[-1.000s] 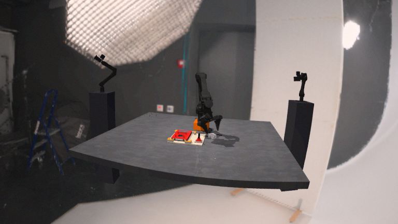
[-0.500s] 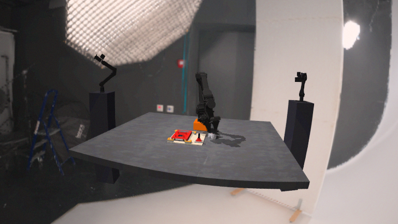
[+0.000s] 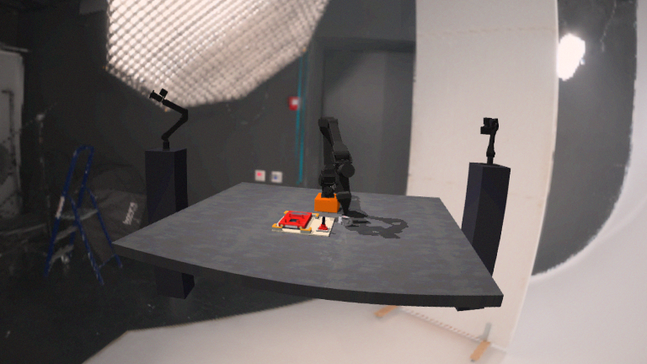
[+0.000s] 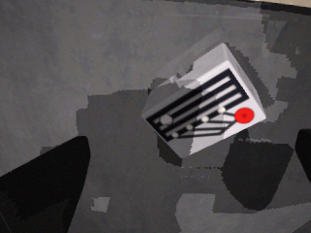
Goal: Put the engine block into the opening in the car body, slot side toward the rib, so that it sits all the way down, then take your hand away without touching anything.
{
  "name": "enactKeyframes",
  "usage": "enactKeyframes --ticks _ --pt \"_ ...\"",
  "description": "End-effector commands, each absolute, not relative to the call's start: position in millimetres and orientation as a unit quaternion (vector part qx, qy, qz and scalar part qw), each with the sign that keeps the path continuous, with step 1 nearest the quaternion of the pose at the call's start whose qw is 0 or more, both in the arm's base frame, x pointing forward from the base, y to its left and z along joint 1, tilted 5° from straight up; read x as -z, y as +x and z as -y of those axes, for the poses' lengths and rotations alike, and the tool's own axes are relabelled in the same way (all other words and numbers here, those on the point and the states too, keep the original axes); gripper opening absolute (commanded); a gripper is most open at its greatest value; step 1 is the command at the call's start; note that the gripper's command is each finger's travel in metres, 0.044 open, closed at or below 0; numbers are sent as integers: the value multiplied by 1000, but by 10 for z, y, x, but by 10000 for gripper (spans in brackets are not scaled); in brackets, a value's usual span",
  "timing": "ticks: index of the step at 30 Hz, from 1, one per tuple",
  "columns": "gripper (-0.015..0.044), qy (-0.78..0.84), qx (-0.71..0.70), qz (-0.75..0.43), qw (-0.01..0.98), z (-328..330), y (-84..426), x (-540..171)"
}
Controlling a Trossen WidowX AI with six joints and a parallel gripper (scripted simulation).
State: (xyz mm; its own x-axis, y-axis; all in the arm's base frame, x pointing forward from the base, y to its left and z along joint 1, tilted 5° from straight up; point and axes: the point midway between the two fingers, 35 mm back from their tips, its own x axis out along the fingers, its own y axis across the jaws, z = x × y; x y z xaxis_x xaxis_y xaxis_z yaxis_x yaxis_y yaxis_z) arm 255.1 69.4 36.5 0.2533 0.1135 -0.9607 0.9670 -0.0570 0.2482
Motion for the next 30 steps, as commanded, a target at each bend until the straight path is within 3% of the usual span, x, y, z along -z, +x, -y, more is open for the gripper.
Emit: enactKeyframes --ticks 1,25,30 --pt "440 617 445 -429 487 -700 2562 -382" --pt "440 701 641 -200 241 -739 2570 -495" --pt "440 703 649 -183 226 -741 2570 -503"
